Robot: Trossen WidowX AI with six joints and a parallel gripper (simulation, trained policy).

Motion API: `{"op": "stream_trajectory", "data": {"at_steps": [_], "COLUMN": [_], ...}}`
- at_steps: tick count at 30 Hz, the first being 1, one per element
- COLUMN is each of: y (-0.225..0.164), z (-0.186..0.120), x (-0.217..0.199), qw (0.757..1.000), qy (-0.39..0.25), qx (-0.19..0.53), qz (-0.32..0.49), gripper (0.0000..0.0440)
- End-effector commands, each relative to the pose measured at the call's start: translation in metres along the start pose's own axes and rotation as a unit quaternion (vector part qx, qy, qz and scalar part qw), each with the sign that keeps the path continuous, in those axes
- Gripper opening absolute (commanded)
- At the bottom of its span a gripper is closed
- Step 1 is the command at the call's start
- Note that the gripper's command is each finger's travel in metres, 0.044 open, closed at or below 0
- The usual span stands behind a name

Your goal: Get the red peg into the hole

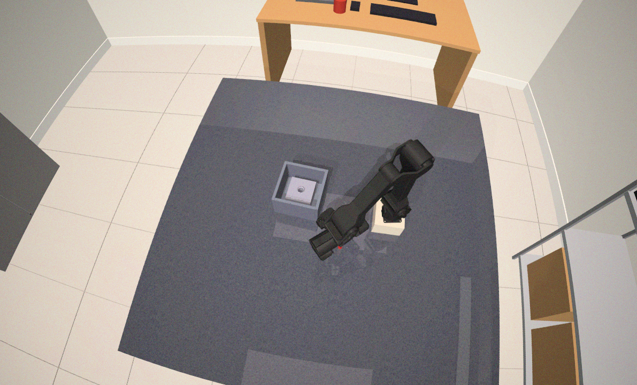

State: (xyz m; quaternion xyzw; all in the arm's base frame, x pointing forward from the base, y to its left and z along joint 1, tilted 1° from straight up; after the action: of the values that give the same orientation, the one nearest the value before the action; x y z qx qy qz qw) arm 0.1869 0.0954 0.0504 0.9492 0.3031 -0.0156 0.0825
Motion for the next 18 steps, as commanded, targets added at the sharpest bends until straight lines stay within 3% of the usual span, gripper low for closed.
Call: {"op": "stream_trajectory", "data": {"at_steps": [1, 12, 18], "y": [-0.003, -0.001, 0.009], "z": [0.008, 0.007, -0.004], "x": [-0.003, -0.001, 0.0], "qw": [1.0, 0.998, 1.0], "qy": [-0.003, -0.007, 0.009], "qx": [0.011, 0.053, 0.024], "qz": [0.014, 0.016, 0.002], "gripper": [0.0286, 0.0, 0.0]}}
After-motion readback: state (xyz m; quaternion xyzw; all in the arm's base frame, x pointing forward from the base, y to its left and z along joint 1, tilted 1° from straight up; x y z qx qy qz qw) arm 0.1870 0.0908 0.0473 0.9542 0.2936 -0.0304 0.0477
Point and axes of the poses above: the point midway between the two fingers, 35 mm back from their tips, its own z axis out along the fingers, its own x axis across the jaws, y = z × x, the point moved 6 cm from there along -z, back along the fingers, and after that the axes turned 1 degree about -z, right-handed, at the moved point
